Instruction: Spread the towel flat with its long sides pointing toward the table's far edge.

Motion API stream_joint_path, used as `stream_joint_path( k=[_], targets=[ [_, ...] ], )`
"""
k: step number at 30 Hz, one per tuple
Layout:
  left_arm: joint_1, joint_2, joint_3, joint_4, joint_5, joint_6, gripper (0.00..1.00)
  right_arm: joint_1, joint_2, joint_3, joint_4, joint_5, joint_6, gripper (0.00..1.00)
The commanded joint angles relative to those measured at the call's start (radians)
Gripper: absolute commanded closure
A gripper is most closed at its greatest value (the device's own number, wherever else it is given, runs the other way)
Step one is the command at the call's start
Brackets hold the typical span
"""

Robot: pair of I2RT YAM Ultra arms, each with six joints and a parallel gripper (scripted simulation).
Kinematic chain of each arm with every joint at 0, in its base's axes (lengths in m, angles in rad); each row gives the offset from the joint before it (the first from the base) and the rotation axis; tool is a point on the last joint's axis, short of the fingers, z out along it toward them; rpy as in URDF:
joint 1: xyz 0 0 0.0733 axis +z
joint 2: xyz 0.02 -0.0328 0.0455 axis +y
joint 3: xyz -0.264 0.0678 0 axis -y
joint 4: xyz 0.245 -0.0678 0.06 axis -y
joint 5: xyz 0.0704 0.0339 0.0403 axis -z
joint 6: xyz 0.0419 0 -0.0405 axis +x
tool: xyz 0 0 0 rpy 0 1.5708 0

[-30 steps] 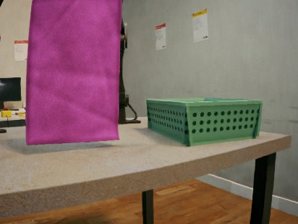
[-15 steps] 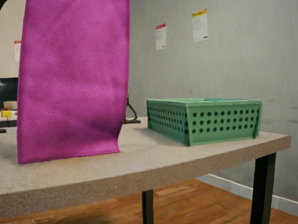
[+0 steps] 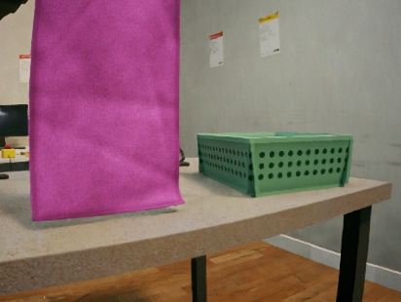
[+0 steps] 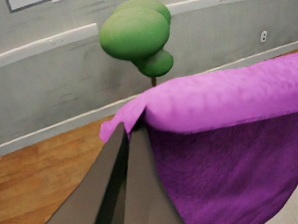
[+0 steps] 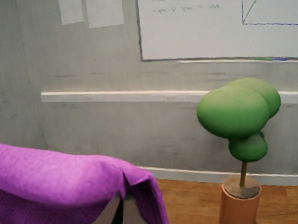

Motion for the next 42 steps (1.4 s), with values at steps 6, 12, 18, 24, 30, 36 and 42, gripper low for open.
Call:
stream_joint_path(
  k=[6,12,18,24,30,36,42],
  targets=[
    [0.018,0.057,-0.049,0.269,-0.014,-0.010,1.00,-0.026,0.039,-0.008,0.288,0.018,0.002,1.00],
    [0.023,0.150,0.021,0.448,-0.014,-0.010,1.00,-0.038,0.124,0.014,0.459,0.019,0.003,1.00],
    [0.018,0.113,0.012,0.441,-0.015,-0.010,1.00,-0.029,0.092,0.010,0.454,0.020,0.004,1.00],
    [0.018,0.107,-0.040,0.371,-0.016,-0.010,1.00,-0.029,0.089,-0.038,0.392,0.020,0.002,1.00],
    [0.018,0.089,-0.072,0.332,-0.017,-0.010,1.00,-0.029,0.070,-0.073,0.346,0.020,0.002,1.00],
    [0.018,0.078,-0.085,0.318,-0.016,-0.010,1.00,-0.029,0.058,-0.052,0.336,0.020,0.002,1.00],
    [0.018,0.072,-0.093,0.302,-0.016,-0.010,1.00,-0.029,0.058,-0.091,0.318,0.020,0.002,1.00]
  ],
)
